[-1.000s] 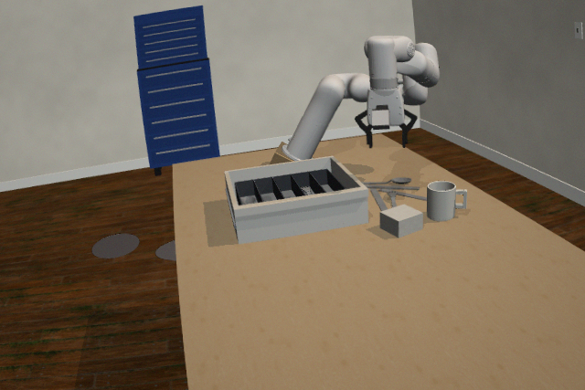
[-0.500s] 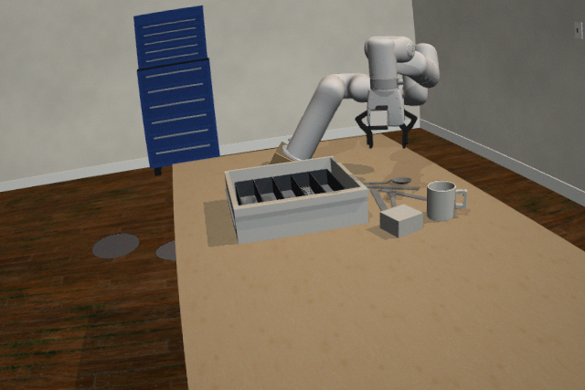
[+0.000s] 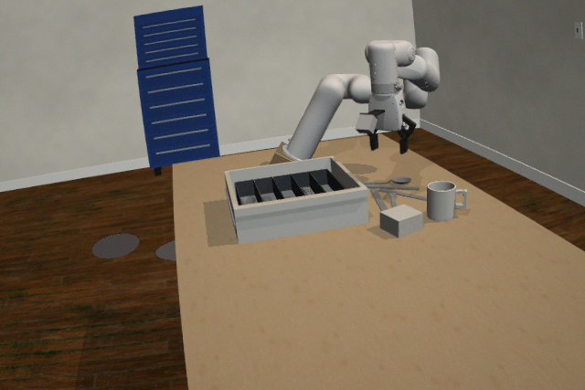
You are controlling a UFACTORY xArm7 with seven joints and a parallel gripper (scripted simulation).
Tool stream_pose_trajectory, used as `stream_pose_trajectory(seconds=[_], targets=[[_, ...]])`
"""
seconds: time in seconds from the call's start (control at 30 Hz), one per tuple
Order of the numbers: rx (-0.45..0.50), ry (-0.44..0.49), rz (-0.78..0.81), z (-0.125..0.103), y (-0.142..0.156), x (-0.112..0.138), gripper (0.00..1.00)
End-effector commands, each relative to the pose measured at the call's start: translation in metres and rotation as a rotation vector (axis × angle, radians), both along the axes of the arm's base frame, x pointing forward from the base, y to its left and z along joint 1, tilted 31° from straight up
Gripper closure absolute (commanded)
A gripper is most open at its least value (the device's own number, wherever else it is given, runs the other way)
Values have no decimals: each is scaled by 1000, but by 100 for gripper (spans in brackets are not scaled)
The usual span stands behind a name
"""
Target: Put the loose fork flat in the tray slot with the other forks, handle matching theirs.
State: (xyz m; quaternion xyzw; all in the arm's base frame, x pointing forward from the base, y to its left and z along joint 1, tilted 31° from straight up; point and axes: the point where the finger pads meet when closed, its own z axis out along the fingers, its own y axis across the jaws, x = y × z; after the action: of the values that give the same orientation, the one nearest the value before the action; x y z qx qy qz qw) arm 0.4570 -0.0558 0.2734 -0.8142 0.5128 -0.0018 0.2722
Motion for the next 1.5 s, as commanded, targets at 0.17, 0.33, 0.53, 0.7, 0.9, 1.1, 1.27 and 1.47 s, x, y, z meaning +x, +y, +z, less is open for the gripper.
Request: stream_pose_trajectory(seconds=[0.17, 0.33, 0.53, 0.7, 0.9, 1.1, 1.27, 1.47], targets=[[142, 212, -423, -15, 17, 2, 0], [202, 301, -591, -21, 22, 2, 0], [278, 414, -803, -32, 33, 2, 0], [341, 513, -982, -41, 41, 1, 0], [411, 624, -1186, -47, 47, 0, 0], [484, 738, -1399, -54, 52, -2, 0], [543, 834, -1581, -57, 55, -2, 0], [608, 940, -1790, -58, 56, -2, 0]])
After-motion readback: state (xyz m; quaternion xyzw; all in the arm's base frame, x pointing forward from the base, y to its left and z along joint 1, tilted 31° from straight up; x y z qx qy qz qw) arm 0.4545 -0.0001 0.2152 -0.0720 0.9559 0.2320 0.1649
